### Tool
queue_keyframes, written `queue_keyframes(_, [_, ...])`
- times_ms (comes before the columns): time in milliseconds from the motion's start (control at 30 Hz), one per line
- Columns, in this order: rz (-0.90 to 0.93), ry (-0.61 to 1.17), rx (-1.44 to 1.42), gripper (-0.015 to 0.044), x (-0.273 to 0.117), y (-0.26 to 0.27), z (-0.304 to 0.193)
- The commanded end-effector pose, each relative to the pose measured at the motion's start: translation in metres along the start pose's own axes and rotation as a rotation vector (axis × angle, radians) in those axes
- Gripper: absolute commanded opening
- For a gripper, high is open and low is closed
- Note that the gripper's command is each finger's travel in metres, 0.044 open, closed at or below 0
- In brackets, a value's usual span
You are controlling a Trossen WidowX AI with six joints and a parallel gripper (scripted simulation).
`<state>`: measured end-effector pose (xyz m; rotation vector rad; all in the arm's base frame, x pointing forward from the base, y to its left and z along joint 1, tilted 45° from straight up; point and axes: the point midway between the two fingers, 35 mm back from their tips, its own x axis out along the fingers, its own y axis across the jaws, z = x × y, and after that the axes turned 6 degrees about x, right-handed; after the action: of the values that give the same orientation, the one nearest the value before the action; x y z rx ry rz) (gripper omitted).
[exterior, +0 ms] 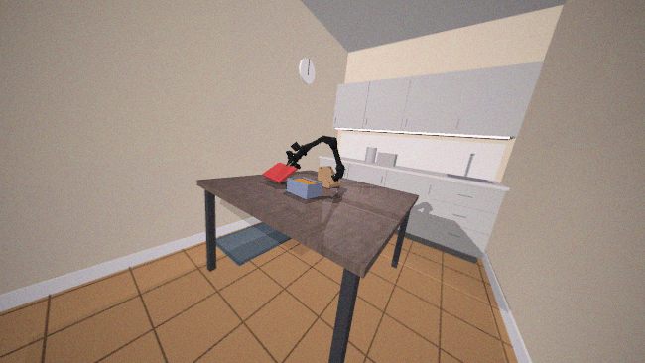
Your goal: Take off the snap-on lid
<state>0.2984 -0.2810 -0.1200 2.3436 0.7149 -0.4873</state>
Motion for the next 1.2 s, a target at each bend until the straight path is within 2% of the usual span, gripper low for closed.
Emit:
queue_keyframes(0, [0.002,0.007,0.008,0.0000,0.002,-0.004,0.000])
queue_keyframes(1167, [0.003,0.008,0.009,0.0000,0.021,-0.025,0.001])
